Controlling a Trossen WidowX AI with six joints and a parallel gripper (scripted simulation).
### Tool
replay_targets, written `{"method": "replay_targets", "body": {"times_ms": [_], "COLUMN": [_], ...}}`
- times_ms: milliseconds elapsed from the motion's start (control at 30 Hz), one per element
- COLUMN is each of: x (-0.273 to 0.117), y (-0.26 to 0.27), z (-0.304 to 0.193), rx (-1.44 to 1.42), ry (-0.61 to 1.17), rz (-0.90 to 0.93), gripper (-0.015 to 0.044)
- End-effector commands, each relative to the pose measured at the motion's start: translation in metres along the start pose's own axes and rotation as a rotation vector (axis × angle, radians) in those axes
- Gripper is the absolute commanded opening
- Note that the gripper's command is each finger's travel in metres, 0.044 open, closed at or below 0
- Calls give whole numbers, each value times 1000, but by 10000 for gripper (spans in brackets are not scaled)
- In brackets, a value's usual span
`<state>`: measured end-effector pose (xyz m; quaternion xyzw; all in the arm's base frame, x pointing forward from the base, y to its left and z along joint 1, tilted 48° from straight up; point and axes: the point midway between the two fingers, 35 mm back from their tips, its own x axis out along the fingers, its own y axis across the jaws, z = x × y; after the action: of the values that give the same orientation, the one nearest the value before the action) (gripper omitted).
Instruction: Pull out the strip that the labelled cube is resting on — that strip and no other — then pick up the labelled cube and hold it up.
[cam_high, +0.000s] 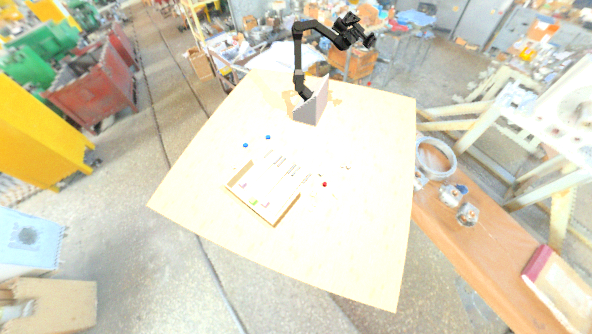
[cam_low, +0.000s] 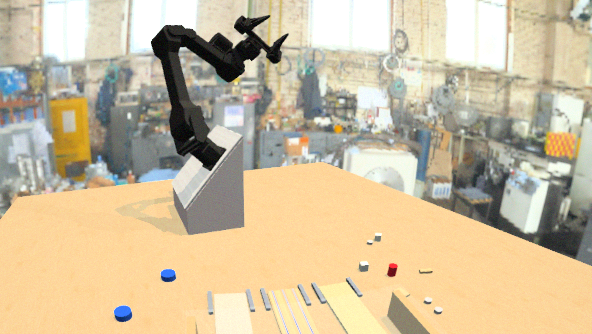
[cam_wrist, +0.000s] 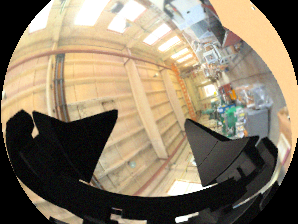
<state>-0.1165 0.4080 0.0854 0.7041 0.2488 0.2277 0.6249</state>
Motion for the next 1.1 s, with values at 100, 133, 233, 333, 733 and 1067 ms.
{"method": "replay_targets", "body": {"times_ms": [100,133,233,333,733,1067], "x": [42,57,101,138,208,157], "y": [7,9,17,23,41,38], "z": [23,34,70,113,324,492], "rx": [-169,-237,-439,-640,-1376,-1794], "ry": [-72,-101,-189,-273,-511,-458], "rz": [6,3,-19,-66,-498,-1089], "gripper": [400,400,400,400,400,400]}}
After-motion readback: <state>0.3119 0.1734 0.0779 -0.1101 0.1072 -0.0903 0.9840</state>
